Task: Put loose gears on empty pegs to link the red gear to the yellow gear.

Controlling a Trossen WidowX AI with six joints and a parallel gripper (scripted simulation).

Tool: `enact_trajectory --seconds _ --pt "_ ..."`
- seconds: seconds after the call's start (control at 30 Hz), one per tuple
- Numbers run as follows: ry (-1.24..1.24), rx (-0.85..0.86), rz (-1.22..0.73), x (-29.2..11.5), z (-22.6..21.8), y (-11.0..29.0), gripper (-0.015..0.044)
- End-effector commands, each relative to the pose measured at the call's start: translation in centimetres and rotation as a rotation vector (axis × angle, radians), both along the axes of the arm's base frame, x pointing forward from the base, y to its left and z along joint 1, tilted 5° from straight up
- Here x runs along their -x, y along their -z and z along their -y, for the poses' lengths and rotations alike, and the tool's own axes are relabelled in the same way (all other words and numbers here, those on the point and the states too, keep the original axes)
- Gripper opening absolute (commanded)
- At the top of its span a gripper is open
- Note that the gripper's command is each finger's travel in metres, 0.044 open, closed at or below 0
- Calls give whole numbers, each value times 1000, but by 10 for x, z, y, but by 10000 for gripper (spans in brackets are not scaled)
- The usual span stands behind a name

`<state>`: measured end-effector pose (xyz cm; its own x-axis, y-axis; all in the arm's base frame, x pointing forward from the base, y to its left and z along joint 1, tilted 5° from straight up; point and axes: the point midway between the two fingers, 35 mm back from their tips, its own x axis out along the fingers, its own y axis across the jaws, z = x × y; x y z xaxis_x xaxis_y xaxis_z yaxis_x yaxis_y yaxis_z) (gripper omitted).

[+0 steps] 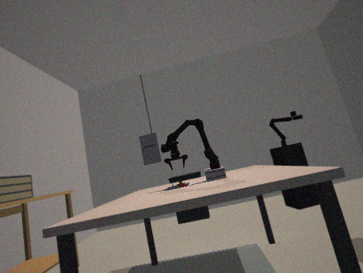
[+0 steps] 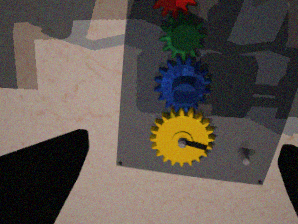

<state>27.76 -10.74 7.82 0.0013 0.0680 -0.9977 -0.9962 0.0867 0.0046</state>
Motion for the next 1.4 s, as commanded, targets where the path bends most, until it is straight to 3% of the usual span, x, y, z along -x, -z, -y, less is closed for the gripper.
enact_trajectory --seconds 0.0,1.1,1.37 --pt "-5 0 0 0 0 -1 440" --pt "-7 1 0 0 -1 -1 440" --pt "-79 5 27 -23 -77 -17 440"
